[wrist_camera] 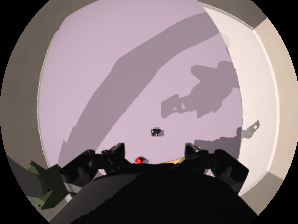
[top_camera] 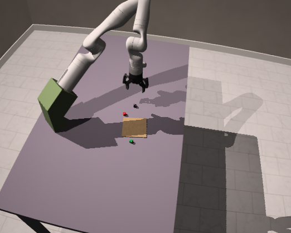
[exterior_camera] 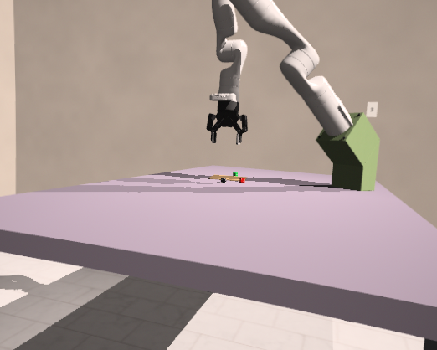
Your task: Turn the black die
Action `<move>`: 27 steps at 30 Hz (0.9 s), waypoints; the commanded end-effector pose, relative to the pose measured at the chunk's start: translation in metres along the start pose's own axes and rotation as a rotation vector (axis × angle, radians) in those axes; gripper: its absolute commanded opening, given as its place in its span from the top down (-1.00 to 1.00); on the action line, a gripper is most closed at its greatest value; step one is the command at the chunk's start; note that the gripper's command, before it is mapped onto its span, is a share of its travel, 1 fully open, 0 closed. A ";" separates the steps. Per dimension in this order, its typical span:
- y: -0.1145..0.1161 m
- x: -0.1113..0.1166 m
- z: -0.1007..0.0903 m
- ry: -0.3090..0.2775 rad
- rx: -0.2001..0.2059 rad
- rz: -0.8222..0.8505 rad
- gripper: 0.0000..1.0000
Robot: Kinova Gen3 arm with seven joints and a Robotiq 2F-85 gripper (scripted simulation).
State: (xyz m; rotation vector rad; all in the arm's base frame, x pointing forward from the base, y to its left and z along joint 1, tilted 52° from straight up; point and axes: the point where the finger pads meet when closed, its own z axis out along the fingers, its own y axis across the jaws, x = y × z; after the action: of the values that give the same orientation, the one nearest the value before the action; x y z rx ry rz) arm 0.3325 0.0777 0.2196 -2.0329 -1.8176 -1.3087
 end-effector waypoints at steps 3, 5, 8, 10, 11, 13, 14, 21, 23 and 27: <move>0.000 0.000 0.001 0.001 -0.001 0.054 -1.00; 0.001 0.000 0.002 0.002 -0.001 0.087 -1.00; 0.001 0.000 0.003 0.002 -0.002 0.142 -1.00; 0.002 0.000 0.003 0.003 -0.003 0.183 -1.00; 0.002 0.000 0.003 0.003 -0.003 0.183 -1.00; 0.002 0.000 0.004 0.003 -0.004 0.205 -1.00; 0.002 0.000 0.004 0.003 -0.004 0.227 -1.00; 0.003 0.000 0.007 0.005 -0.007 0.410 -1.00; 0.004 0.000 0.008 0.006 -0.008 0.470 -1.00; 0.005 0.000 0.010 0.008 -0.009 0.597 -1.00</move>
State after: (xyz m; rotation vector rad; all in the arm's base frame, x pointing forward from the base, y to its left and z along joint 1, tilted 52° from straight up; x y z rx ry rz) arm 0.3416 0.0811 0.2164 -2.2987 -1.0959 -1.1467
